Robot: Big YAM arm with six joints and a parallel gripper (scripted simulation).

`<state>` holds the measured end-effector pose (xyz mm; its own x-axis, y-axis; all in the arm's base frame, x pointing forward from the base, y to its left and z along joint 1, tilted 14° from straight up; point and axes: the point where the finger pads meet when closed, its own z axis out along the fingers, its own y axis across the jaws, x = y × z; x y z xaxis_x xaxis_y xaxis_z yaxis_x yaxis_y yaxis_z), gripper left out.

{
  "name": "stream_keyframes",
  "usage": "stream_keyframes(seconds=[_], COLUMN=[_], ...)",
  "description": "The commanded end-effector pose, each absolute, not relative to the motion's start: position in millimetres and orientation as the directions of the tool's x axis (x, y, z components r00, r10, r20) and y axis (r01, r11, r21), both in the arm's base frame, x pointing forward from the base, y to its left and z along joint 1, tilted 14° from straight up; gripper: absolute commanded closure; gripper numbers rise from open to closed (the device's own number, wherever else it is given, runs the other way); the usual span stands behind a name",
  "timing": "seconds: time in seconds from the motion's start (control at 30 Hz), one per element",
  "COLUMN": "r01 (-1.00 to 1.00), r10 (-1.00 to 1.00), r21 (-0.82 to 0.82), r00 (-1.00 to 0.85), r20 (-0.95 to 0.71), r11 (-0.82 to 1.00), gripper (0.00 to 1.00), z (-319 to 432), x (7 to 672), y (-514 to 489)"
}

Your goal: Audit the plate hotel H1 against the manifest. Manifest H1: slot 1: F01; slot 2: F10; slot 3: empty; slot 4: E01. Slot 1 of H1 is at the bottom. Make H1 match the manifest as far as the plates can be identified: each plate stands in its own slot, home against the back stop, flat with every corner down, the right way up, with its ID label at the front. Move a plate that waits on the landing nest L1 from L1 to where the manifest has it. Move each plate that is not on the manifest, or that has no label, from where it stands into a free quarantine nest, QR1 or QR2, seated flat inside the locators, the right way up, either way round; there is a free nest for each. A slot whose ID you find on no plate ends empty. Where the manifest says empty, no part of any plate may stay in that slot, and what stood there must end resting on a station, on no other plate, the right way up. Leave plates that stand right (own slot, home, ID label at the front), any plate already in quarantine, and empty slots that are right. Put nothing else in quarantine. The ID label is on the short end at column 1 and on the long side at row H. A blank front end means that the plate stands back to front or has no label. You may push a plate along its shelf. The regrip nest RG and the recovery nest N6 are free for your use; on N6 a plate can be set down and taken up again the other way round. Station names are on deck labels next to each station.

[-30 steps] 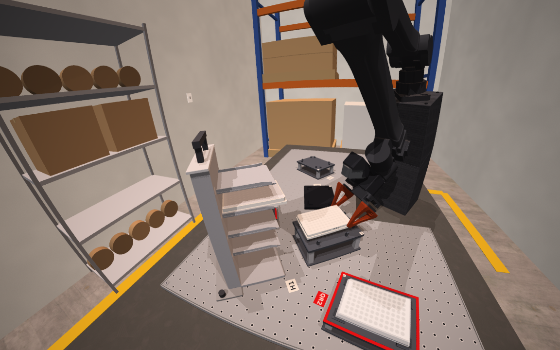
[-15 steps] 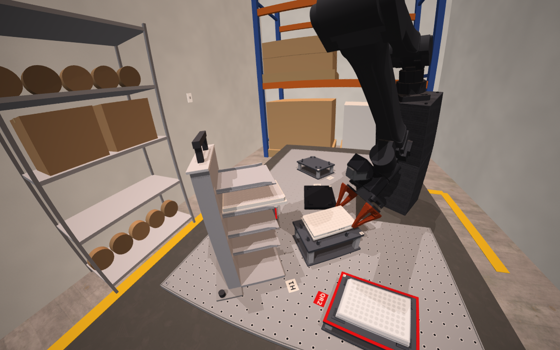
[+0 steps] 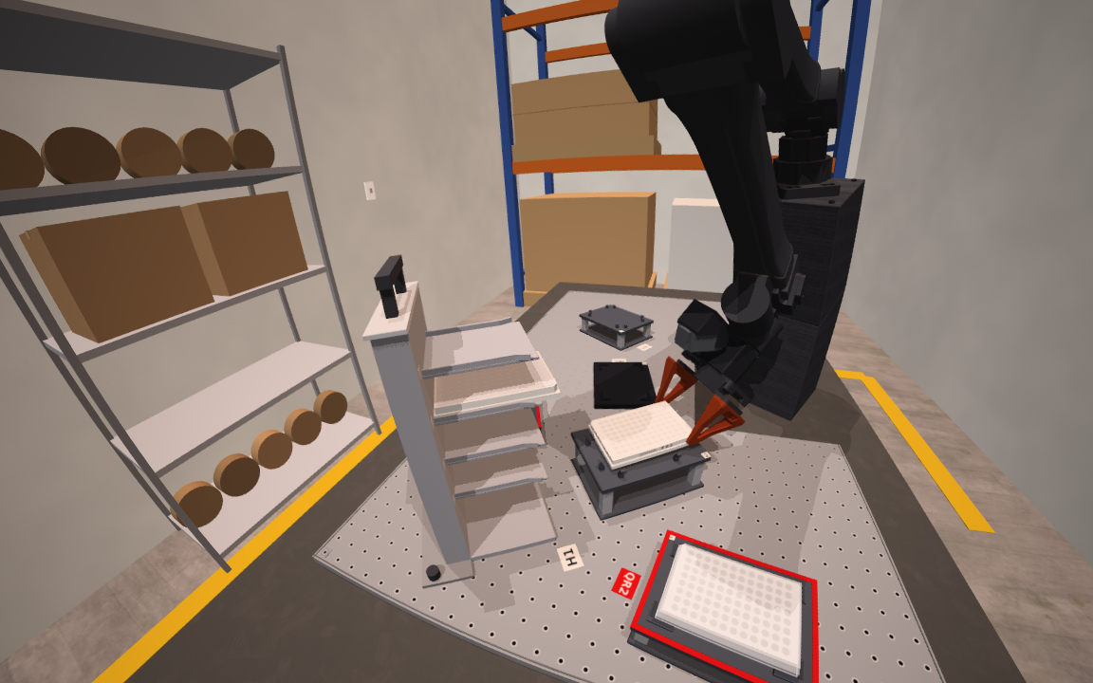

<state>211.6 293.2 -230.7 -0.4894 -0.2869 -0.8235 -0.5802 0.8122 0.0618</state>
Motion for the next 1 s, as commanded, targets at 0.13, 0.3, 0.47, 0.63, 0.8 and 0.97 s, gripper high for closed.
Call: stream_keyframes(seconds=[0.13, 0.3, 0.47, 0.63, 0.8, 0.97], r01=[-0.569, -0.569, -0.568, -0.567, -0.566, -0.566], r10=[-0.270, -0.265, -0.264, -0.264, -0.267, -0.262], r21=[0.076, 0.079, 0.080, 0.080, 0.077, 0.080], r00=[-0.499, -0.497, -0.497, -0.497, -0.500, -0.498], r20=[-0.823, -0.826, -0.826, -0.826, -0.824, -0.827], r11=[0.819, 0.819, 0.819, 0.820, 0.821, 0.821], gripper=[0.14, 0.14, 0.14, 0.14, 0.14, 0.14], z=[-233, -235, -237, -240, -242, -244], x=[210, 212, 212, 213, 213, 214], y=[290, 293, 293, 293, 291, 294])
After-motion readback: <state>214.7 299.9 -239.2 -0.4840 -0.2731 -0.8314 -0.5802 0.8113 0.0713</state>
